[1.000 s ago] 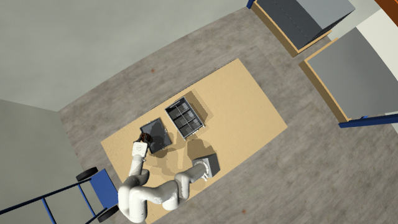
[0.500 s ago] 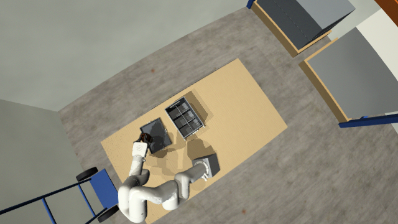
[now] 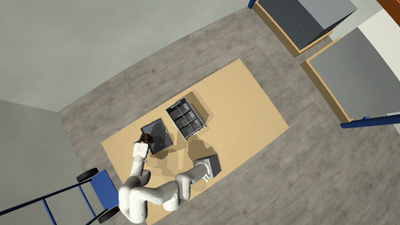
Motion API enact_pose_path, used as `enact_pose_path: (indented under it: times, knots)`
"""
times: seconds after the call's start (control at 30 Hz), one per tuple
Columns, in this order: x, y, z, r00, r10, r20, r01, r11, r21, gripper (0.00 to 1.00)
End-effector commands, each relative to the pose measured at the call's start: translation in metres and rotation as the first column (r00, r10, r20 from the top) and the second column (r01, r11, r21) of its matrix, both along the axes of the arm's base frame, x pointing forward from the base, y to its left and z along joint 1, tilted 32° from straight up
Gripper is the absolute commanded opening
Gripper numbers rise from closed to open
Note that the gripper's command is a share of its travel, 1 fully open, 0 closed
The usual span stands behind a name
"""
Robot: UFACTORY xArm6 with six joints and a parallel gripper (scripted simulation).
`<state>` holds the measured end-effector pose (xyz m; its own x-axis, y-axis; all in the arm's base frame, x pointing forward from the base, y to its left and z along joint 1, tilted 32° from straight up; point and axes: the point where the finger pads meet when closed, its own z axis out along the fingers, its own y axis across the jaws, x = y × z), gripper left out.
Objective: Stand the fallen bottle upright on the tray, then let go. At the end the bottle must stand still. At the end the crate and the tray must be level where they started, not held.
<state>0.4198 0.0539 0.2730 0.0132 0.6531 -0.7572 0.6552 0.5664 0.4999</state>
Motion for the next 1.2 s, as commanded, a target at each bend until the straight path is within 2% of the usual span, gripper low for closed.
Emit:
enact_pose_path:
  times: [0.0,0.7,1.17]
  knots:
    - [0.0001,-0.0004,0.0008,1.000,-0.013,0.013,0.013,1.000,-0.013,0.00]
    - [-0.0007,0.0009,0.0009,0.994,-0.068,0.086,0.075,0.993,-0.088,0.00]
    - [-0.0009,0.0014,0.0009,0.993,-0.074,0.098,0.083,0.992,-0.099,0.00]
